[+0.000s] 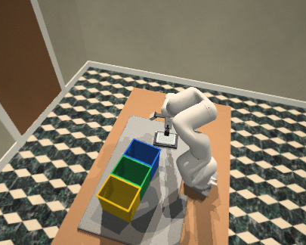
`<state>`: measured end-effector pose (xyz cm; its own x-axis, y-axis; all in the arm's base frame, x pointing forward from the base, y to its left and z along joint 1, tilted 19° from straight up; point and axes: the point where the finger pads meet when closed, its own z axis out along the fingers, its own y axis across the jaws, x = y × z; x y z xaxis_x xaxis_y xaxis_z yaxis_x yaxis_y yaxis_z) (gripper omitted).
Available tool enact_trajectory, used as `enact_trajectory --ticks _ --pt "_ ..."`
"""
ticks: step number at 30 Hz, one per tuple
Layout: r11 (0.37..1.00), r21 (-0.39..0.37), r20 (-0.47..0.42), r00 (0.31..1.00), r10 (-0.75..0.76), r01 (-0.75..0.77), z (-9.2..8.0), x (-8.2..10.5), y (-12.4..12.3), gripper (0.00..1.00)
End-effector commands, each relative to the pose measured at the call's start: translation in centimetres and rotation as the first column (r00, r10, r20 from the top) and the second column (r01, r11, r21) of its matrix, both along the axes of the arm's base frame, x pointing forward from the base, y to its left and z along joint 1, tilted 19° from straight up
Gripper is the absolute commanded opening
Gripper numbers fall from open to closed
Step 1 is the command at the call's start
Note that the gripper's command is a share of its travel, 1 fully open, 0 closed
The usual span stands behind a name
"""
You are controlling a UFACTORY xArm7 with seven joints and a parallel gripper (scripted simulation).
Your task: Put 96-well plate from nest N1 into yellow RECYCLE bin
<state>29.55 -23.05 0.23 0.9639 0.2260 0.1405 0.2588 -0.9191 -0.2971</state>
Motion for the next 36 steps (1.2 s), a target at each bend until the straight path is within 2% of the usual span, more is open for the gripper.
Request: enact_trajectory --ticks 1,36 --pt "1.000 -0.003 0.003 1.000 -0.001 0.001 -0.6 0.2 0.1 1.00" --pt "1.000 -0.003 0.003 1.000 -0.001 0.001 -5.5 0.5 1.7 1.00"
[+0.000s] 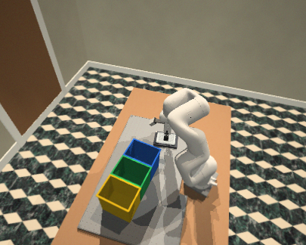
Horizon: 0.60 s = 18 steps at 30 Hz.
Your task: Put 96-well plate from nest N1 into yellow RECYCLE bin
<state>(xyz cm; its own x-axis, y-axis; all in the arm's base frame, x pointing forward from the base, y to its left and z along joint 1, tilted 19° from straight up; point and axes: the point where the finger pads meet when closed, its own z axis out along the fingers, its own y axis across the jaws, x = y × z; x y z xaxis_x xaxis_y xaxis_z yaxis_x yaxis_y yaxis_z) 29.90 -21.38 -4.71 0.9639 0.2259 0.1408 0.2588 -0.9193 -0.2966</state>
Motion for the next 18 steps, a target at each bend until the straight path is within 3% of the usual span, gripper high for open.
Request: enact_trajectory --ticks 1,18 --pt "1.000 -0.003 0.003 1.000 -0.001 0.001 -0.75 0.15 0.12 1.00" --pt "1.000 -0.003 0.003 1.000 -0.001 0.001 -1.25 0.18 0.29 1.00"
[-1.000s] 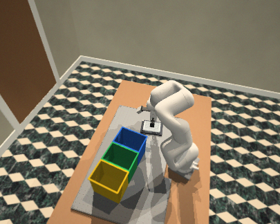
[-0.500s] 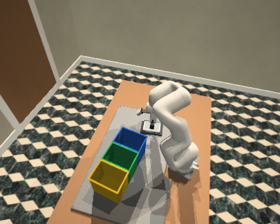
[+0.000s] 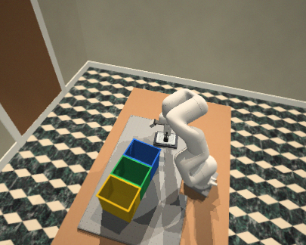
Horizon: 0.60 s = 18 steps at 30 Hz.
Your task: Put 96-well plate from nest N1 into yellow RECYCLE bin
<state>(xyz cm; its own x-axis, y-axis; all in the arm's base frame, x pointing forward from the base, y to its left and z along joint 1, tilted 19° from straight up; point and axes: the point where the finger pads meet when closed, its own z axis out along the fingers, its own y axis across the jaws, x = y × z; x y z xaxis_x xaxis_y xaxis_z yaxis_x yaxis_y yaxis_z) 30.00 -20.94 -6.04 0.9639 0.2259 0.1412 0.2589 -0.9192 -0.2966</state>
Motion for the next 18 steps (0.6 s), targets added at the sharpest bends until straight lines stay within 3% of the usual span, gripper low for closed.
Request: enact_trajectory --ticks 1,18 --pt "1.000 -0.003 0.002 1.000 -0.001 0.001 0.07 0.08 -0.15 1.00" --pt "1.000 -0.003 0.002 1.000 -0.001 0.001 -0.81 0.14 0.15 1.00"
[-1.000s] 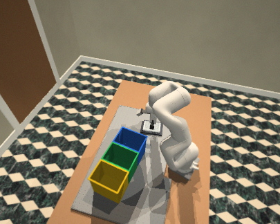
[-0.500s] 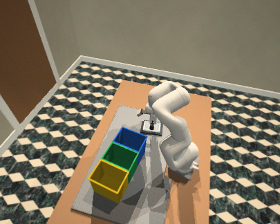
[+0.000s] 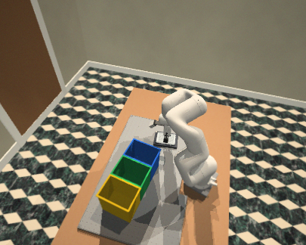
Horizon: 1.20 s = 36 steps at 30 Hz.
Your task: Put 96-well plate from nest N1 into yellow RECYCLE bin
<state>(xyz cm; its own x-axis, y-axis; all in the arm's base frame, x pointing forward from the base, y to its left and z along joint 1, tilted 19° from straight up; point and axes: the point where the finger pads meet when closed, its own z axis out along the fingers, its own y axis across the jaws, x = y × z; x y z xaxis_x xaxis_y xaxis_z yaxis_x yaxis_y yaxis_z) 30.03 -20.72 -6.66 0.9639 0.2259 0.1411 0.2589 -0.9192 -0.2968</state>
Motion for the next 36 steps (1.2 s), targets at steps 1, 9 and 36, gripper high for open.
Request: enact_trajectory --ticks 1,9,36 --pt "1.000 -0.003 0.002 1.000 -0.001 0.001 -0.25 0.11 -0.05 1.00" --pt "1.000 -0.003 0.002 1.000 -0.001 0.001 -0.69 0.14 0.10 1.00" --pt "1.000 -0.003 0.002 1.000 -0.001 0.001 -1.19 0.17 0.27 1.00"
